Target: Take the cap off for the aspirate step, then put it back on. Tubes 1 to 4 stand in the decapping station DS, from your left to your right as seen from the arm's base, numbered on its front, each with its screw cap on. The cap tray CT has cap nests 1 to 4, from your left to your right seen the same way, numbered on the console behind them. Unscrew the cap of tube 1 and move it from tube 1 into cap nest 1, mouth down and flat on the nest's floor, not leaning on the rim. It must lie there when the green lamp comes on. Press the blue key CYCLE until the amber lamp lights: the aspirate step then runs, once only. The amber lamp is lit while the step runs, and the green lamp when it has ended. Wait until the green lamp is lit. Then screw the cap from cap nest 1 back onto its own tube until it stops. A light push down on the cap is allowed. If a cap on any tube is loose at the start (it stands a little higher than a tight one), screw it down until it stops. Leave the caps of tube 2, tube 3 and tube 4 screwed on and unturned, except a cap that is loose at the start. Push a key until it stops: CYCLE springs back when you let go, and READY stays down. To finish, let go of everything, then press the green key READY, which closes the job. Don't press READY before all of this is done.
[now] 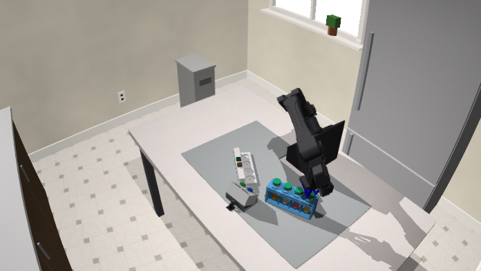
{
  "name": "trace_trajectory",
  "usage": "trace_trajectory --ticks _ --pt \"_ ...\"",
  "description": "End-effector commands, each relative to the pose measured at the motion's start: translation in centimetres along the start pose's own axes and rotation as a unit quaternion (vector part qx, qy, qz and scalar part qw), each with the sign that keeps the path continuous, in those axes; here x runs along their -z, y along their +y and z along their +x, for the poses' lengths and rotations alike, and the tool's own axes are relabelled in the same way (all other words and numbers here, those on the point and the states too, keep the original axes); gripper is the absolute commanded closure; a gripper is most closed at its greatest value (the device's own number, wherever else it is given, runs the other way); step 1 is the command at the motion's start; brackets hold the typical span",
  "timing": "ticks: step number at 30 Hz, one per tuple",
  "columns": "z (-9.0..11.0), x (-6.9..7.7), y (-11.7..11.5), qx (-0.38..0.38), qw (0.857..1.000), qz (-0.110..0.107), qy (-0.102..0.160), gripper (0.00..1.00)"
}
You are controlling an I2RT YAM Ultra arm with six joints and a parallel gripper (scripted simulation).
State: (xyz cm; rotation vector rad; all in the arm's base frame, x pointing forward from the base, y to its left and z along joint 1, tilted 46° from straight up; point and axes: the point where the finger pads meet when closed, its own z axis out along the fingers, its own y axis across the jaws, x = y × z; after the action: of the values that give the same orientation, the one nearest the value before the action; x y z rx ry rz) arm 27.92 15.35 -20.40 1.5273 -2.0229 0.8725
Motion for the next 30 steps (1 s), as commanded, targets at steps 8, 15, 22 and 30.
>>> trace_trajectory --ticks 8,15,22,30 --pt "-0.18 0.48 -0.2 0.286 0.958 0.006 -0.004 1.0" --pt "-0.18 0.5 -0.19 0.403 0.915 0.006 -0.003 1.0" --pt "-0.18 0.52 -0.19 0.557 0.831 0.006 -0.002 1.0" --pt "-0.18 0.53 -0.19 0.652 0.758 0.007 -0.001 1.0"
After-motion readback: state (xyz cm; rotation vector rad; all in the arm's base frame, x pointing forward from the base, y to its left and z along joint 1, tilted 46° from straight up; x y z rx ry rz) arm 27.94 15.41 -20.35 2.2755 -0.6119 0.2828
